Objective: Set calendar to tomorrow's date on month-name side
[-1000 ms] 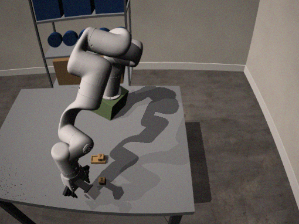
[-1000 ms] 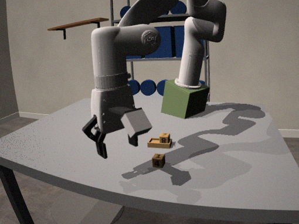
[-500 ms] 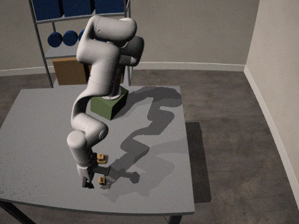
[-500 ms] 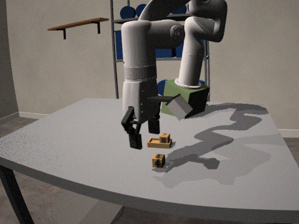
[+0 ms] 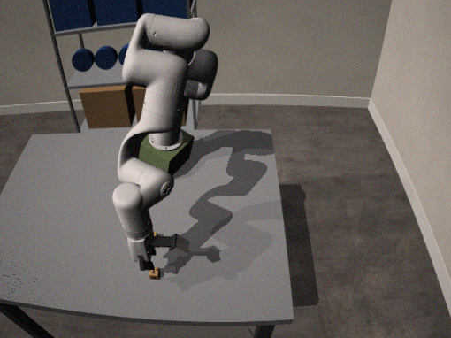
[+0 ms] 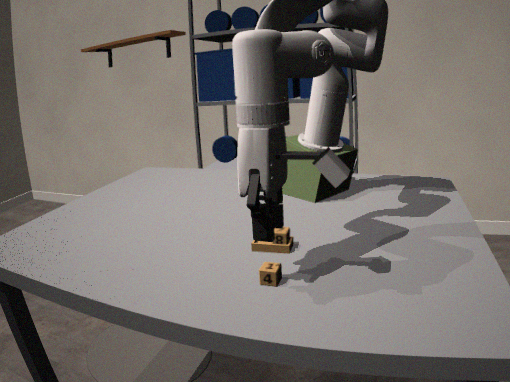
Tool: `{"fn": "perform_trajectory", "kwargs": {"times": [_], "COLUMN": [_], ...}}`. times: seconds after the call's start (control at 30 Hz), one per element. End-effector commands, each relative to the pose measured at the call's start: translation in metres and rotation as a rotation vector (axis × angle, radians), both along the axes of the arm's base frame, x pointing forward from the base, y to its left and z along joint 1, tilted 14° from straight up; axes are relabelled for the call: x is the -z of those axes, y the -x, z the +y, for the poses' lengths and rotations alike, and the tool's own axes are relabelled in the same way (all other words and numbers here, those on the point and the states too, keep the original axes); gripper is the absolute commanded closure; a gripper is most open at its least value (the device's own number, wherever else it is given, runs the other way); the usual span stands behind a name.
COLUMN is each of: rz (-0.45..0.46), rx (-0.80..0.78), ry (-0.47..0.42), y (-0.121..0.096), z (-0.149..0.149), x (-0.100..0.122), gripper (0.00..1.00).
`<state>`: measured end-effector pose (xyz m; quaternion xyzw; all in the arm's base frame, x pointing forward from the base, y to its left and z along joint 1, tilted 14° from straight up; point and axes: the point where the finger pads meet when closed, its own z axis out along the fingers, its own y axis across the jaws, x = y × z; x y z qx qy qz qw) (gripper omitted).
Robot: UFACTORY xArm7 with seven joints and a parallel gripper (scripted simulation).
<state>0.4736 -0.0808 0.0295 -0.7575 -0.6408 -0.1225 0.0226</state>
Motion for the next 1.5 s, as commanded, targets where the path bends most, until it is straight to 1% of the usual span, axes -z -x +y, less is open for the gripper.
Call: {"fn": "perform_trajectory", "kwargs": {"times": [0.0, 0.97, 1.47], "rz": [-0.005, -0.005, -0.005], "rx": [-0.001, -0.001, -0.001], "ry": [0.001, 0.001, 0.001], "y": [-0.0011, -0.0011, -0.0026], "z": [-0.0003, -0.0003, 0.0016], "x": [-0.0017, -0.0013, 0.0079], "gripper": [0.53, 0.53, 0.53]}}
